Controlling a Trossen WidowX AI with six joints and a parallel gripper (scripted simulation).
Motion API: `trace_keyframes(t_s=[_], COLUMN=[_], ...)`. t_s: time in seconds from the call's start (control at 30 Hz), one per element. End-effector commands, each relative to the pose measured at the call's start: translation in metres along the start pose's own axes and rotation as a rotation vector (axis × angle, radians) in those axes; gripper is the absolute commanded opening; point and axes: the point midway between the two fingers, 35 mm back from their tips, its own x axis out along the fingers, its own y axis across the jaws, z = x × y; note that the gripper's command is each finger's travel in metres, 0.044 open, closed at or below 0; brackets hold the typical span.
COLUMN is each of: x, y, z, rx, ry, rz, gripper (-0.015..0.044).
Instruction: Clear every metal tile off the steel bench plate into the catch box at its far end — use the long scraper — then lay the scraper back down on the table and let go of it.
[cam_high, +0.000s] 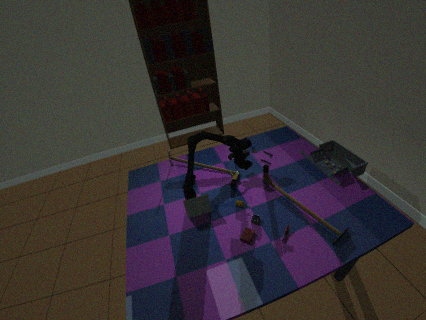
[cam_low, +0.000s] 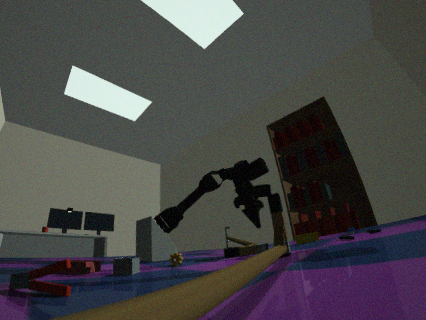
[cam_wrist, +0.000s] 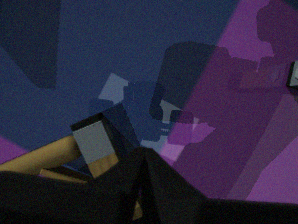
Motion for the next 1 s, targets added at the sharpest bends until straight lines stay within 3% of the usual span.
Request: trace_keyframes(t_s=[0.0,0.97], x=[0.0,0.005], y=[0.005,0.045], z=[0.004,0.022], rx=[-0.001,-0.003], ry=[-0.001,0.003], rz=[-0.006,-0.011], gripper=[0.0,0.0])
